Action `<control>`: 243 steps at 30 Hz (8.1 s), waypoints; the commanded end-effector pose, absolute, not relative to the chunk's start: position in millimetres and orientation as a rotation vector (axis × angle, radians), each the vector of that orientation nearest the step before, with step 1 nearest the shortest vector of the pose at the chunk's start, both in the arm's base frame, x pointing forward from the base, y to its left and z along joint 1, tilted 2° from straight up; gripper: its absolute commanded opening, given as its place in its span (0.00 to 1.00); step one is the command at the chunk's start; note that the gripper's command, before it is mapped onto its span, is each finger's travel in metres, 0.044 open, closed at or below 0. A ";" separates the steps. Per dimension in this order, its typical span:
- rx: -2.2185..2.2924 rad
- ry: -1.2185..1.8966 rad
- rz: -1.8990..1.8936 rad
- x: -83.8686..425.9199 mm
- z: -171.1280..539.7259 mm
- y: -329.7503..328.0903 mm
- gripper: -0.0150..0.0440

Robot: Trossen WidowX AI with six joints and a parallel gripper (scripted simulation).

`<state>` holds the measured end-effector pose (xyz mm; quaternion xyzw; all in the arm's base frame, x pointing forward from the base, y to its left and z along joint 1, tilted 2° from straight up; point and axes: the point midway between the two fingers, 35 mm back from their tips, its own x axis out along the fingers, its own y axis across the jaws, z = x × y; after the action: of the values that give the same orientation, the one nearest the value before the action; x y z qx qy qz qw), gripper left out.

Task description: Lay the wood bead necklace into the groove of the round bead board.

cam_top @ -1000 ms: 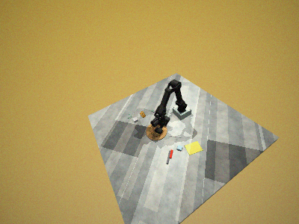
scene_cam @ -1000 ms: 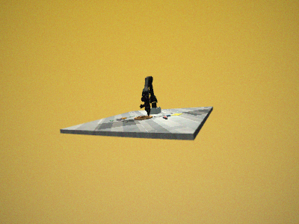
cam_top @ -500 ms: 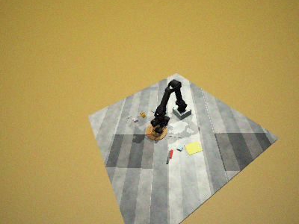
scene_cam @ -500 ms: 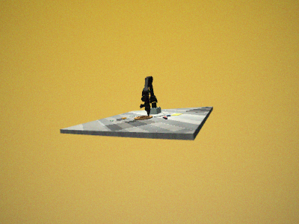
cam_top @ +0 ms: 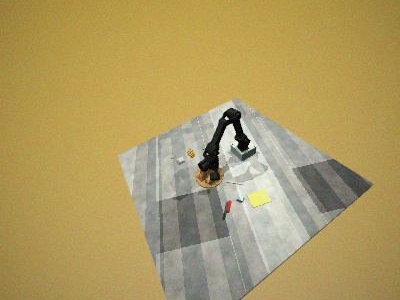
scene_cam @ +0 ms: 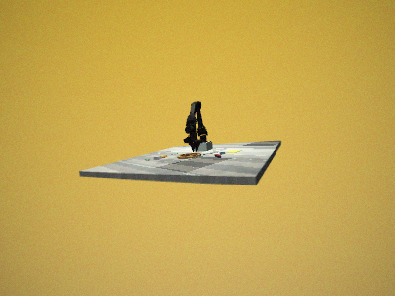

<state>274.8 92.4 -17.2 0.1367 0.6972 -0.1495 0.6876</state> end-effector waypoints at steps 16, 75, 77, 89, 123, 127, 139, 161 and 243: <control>-0.917 1.385 0.901 349.2 7.7 96.0 0.46; -1.035 1.322 1.022 355.0 -28.7 96.3 0.41; -1.035 1.322 1.022 355.0 -28.7 96.3 0.32; -1.035 1.322 1.022 355.0 -28.7 96.3 0.25; -1.037 1.324 1.023 354.5 -26.9 96.0 0.25; -1.040 1.326 1.025 353.5 -22.9 95.3 0.25; -1.040 1.325 1.025 367.4 -22.7 96.3 0.25; -1.035 1.324 1.023 367.3 -27.0 96.8 0.74; 0.555 1.492 -0.572 266.6 0.0 84.0 0.46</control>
<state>265.5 83.6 -1.0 0.2447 0.6616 -0.2541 0.6617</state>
